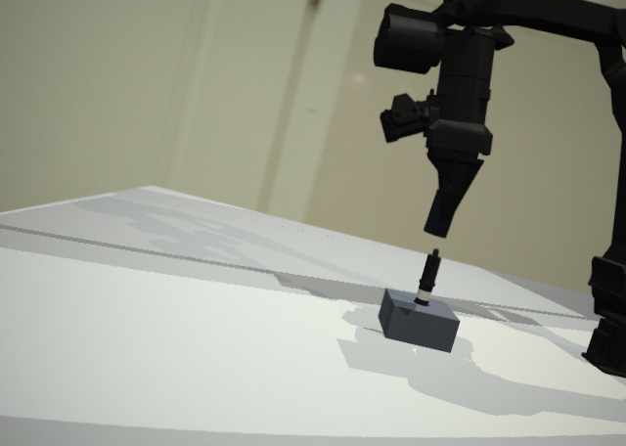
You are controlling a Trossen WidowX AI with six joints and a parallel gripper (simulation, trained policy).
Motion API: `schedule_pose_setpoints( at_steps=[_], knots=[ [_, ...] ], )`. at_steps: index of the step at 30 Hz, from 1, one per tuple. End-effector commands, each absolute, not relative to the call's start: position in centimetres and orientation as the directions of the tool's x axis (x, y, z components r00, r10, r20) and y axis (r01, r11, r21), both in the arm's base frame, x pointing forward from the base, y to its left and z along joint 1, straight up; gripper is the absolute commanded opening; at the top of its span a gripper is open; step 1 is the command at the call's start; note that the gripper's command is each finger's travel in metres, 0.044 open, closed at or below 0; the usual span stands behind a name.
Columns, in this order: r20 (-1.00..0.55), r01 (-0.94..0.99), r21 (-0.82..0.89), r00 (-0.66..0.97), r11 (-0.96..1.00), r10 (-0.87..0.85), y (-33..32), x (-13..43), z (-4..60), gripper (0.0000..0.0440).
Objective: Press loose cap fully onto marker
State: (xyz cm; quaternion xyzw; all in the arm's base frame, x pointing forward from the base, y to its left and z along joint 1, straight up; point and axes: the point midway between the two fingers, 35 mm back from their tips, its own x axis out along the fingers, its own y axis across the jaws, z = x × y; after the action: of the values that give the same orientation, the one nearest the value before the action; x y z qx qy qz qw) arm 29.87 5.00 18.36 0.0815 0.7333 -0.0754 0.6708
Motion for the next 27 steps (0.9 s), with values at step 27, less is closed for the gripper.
schedule_pose_setpoints(
  at_steps=[27],
  knots=[
    [-0.987,0.210,-0.010,-0.157,0.978,0.024,4.9,28.9,13.0,0.0000]
  ],
)
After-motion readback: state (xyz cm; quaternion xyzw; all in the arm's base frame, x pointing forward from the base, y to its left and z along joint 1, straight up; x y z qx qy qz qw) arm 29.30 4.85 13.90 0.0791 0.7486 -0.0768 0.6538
